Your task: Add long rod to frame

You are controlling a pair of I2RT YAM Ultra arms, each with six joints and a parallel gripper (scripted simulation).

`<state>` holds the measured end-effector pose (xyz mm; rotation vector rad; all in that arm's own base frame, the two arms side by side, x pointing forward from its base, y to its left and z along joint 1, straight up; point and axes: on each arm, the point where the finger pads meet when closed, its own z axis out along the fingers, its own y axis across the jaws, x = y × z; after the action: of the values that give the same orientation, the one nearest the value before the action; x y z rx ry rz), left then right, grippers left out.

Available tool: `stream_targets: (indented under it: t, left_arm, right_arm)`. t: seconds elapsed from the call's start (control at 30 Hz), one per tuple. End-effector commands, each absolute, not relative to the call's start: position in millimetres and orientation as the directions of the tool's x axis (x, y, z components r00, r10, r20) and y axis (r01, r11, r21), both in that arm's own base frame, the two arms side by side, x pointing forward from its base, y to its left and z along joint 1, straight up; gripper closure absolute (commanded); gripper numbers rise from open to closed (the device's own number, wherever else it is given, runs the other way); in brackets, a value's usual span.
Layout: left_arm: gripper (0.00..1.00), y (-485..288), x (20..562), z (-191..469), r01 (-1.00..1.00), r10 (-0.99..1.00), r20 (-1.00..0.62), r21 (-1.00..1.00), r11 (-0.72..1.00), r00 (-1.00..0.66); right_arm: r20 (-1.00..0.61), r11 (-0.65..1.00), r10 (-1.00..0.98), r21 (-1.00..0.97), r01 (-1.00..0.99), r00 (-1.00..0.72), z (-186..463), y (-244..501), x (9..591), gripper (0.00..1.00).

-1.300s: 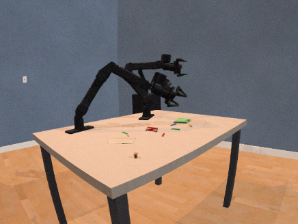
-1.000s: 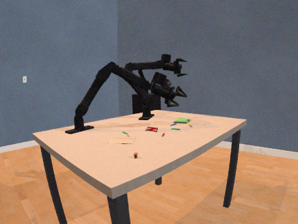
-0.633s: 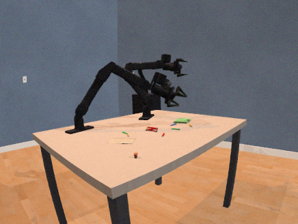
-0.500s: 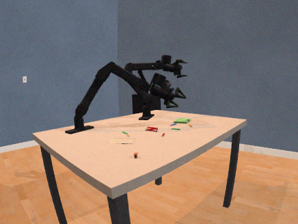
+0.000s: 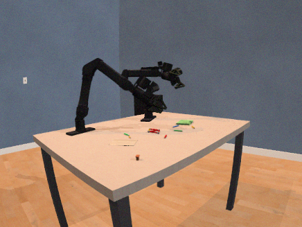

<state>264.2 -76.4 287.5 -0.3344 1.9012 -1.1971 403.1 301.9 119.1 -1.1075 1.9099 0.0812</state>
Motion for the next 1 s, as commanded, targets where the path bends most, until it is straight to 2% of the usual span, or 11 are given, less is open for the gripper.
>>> stream_targets:
  t: [0.0,0.2,0.37,0.5,0.87,0.97]
  left_arm:
    - [0.00,-92.6,256.4,271.4,0.268,-0.457,-0.669,-0.693,0.670,-0.587]
    - [0.00,-122.9,253.5,248.6,0.349,-0.301,-0.745,-0.577,0.739,-0.595]
    - [0.00,-141.4,250.8,235.5,0.391,-0.216,-0.762,-0.527,0.754,-0.610]
    - [0.00,-176.3,243.0,224.0,0.492,-0.072,-0.796,-0.439,0.751,-0.601]
    - [0.00,-283.8,196.4,167.0,0.771,0.415,-0.762,-0.170,0.613,-0.498]
    - [0.00,-297.7,185.4,160.3,0.806,0.471,-0.747,-0.144,0.574,-0.469]
  right_arm:
    - [-0.722,0.731,-0.573,-0.237,-0.640,-0.388,122.8,253.7,378.2,0.00]
    - [-0.682,0.808,-0.500,-0.146,-0.570,-0.534,114.5,205.7,344.3,0.00]
    - [-0.666,0.835,-0.466,-0.112,-0.539,-0.583,112.4,188.1,332.0,0.00]
    - [-0.640,0.869,-0.417,-0.073,-0.490,-0.645,109.4,164.0,317.0,0.00]
    - [-0.580,0.931,-0.296,0.002,-0.364,-0.760,104.2,113.0,287.1,0.00]
    - [-0.586,0.935,-0.284,0.006,-0.355,-0.759,108.6,110.6,288.5,0.00]
